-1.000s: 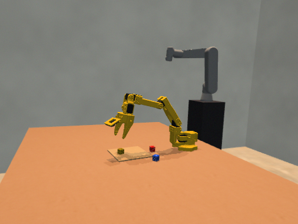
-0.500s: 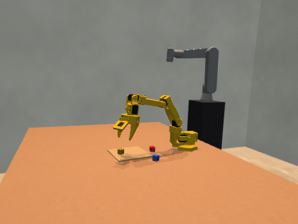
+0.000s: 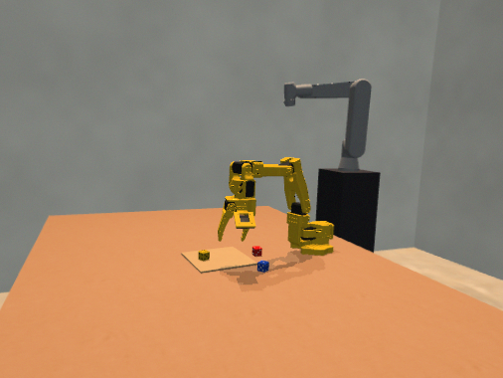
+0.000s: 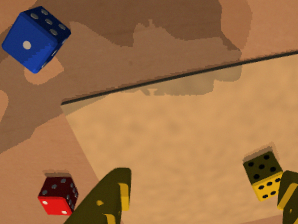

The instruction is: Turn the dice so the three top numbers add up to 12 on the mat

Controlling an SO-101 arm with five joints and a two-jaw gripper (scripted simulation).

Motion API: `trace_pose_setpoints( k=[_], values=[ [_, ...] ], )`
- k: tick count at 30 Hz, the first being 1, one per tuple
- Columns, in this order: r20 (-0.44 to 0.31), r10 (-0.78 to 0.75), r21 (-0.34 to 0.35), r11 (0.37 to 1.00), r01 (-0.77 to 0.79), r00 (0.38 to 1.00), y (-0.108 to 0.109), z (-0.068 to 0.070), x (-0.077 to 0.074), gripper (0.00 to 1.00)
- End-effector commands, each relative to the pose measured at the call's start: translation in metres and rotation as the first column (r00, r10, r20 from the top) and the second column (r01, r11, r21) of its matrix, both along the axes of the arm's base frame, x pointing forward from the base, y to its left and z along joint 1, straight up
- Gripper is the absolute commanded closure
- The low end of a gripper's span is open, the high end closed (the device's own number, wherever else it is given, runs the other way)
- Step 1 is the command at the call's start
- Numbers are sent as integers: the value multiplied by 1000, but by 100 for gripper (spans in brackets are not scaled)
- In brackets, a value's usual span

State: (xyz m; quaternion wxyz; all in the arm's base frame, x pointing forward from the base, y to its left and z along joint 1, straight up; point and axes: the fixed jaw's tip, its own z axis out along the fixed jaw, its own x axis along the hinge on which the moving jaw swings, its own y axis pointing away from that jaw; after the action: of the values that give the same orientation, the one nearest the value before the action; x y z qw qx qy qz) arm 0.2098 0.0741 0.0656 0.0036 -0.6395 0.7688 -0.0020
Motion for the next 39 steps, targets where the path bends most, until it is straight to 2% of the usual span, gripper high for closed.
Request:
trace_pose_setpoints(
  k=[1, 10, 11, 13, 20, 25, 39],
  values=[
    [80, 214, 14, 976, -216, 974, 11, 9, -10, 71],
    [41, 585, -7, 811, -586, 810, 21, 2, -39, 72],
    [38, 612, -8, 791, -612, 790, 22, 1, -42, 72],
    [38, 612, -8, 791, -612, 790, 22, 1, -42, 72],
    [23, 726, -9, 688, -726, 687, 24, -2, -53, 72],
    [19, 748, -9, 663, -748, 663, 25, -3, -55, 72],
    [19, 750, -9, 662, -750, 662, 25, -3, -56, 72]
  ],
)
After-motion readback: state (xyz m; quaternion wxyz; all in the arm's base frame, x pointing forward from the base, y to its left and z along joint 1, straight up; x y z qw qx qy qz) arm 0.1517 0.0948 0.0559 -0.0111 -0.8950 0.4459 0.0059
